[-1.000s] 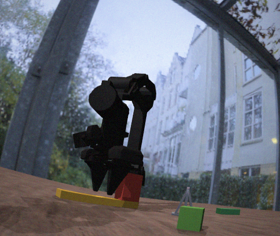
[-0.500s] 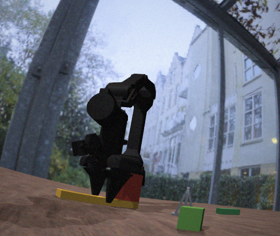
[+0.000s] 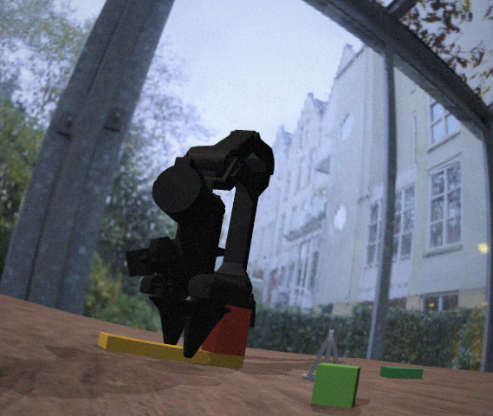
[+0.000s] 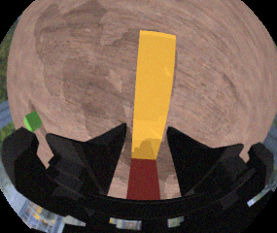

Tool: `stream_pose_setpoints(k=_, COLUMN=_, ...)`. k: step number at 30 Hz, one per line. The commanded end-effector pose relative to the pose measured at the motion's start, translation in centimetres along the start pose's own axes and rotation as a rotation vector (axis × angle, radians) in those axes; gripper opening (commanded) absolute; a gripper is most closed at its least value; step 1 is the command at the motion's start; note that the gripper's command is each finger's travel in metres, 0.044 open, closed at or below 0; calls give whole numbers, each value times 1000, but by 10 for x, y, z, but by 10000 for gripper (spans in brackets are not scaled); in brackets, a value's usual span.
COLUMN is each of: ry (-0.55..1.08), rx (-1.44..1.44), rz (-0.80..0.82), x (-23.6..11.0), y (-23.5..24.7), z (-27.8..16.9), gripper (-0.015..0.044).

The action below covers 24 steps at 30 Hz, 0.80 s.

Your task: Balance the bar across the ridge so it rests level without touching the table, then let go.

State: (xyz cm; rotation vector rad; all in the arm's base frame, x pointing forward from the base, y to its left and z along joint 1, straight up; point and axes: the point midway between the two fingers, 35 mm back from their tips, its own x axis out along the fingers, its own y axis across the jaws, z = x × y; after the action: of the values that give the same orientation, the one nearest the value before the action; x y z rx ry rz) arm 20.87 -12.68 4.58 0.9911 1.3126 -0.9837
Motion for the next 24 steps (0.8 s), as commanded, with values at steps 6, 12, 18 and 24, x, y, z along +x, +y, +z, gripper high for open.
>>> stream_pose_setpoints(k=6, ry=0, rx=0, rz=1, x=0, y=0, z=0, gripper=124)
stream_pose_setpoints(k=12, ry=0, rx=0, rz=1, x=-6, y=1, z=1, gripper=6)
stream_pose_setpoints(k=18, ry=-1, rx=1, rz=0, x=-21, y=3, z=3, gripper=0)
stream_pose_setpoints(k=24, ry=-1, rx=2, rz=0, x=-36, y=4, z=5, gripper=0)
